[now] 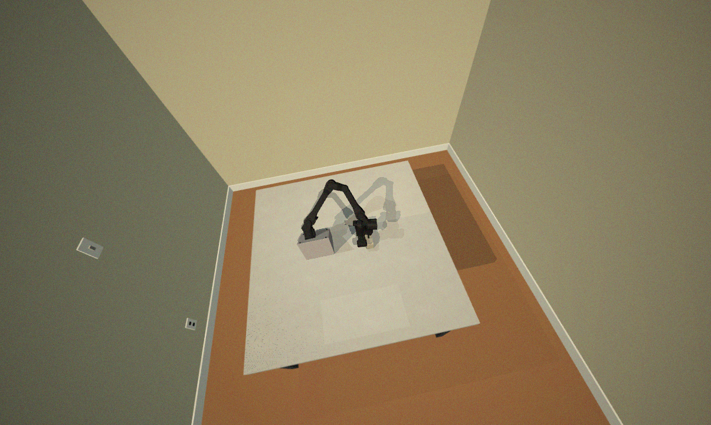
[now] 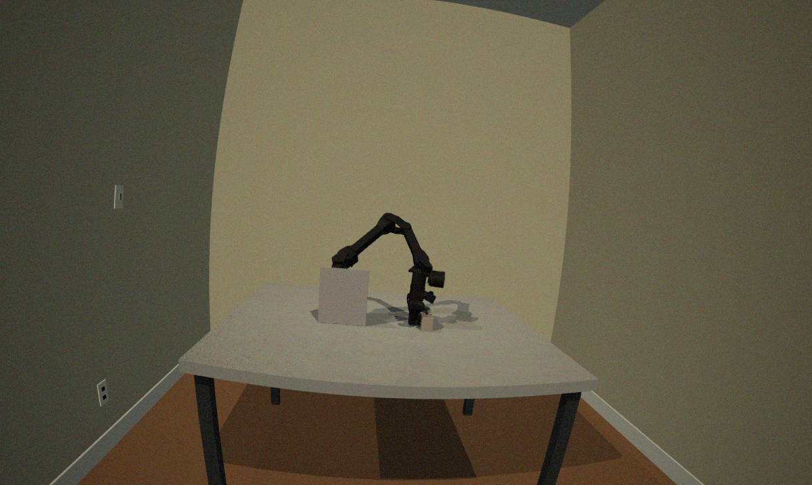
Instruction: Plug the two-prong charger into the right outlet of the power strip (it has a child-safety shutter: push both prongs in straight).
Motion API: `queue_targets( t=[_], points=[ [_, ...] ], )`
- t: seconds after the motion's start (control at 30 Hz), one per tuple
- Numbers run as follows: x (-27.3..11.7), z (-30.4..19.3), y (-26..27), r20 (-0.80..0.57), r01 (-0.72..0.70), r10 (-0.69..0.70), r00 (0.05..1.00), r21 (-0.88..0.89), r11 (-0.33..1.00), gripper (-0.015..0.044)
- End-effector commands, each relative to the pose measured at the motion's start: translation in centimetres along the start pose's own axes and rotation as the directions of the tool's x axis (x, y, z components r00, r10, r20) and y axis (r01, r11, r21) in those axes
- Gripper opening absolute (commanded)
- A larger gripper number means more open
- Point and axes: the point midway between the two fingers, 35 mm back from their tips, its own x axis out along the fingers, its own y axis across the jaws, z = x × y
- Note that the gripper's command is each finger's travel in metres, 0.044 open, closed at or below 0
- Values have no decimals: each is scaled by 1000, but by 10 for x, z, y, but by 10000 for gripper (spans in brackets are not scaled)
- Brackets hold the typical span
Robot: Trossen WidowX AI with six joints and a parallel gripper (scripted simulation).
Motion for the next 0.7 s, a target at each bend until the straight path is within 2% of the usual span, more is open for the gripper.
queue_targets(
  t=[0.0, 0.67],
  points=[
    [1, -2, 0, 0, -1, 1, 1000, 0, 1000, 440],
    [2, -20, 0, -1, -1, 1, 1000, 1, 1000, 440]
  ],
)
